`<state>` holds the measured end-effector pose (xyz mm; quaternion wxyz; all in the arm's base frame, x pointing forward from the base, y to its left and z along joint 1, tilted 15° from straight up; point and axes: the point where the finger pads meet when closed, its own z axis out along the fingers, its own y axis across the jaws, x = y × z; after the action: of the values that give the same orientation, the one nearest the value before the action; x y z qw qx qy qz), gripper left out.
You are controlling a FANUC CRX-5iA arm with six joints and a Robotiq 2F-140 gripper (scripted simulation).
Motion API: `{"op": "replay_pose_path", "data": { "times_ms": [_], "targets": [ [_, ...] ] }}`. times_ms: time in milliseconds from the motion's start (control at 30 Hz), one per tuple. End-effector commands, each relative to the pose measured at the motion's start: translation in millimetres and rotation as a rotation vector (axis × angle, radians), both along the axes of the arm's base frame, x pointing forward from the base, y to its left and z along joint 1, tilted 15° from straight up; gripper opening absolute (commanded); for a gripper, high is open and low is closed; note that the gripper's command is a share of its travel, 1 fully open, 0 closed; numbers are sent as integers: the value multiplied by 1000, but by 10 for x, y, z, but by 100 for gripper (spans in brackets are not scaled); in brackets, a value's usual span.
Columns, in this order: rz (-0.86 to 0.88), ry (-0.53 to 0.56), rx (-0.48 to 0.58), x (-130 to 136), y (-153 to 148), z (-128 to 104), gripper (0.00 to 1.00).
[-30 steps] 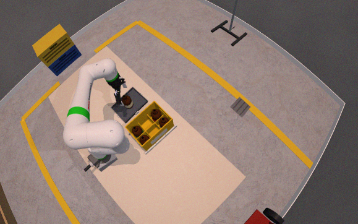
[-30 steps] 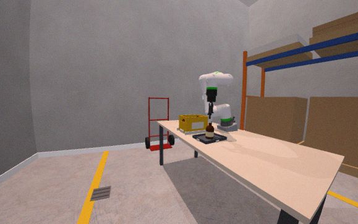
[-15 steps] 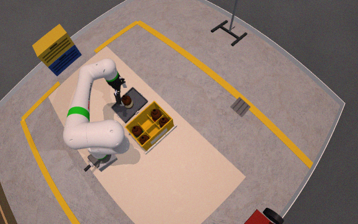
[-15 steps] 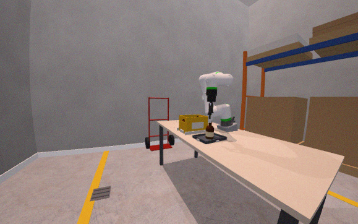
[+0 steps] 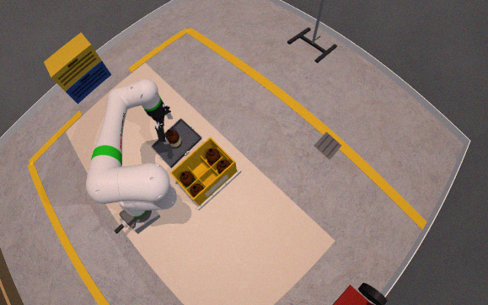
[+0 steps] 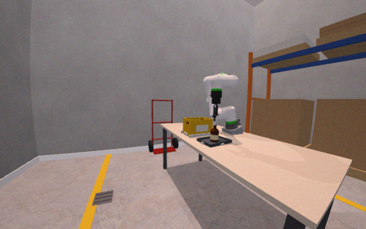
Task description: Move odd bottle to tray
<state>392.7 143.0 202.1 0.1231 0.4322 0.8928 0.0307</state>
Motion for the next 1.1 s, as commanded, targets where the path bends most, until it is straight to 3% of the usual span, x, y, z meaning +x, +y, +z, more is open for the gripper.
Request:
{"op": "replay_pose_path", "data": {
  "times_ms": [0,1067],
  "targets": [
    [0,-1,1,-4,4,38,100],
    [0,-1,1,-165,37,665,100]
  ]
}}
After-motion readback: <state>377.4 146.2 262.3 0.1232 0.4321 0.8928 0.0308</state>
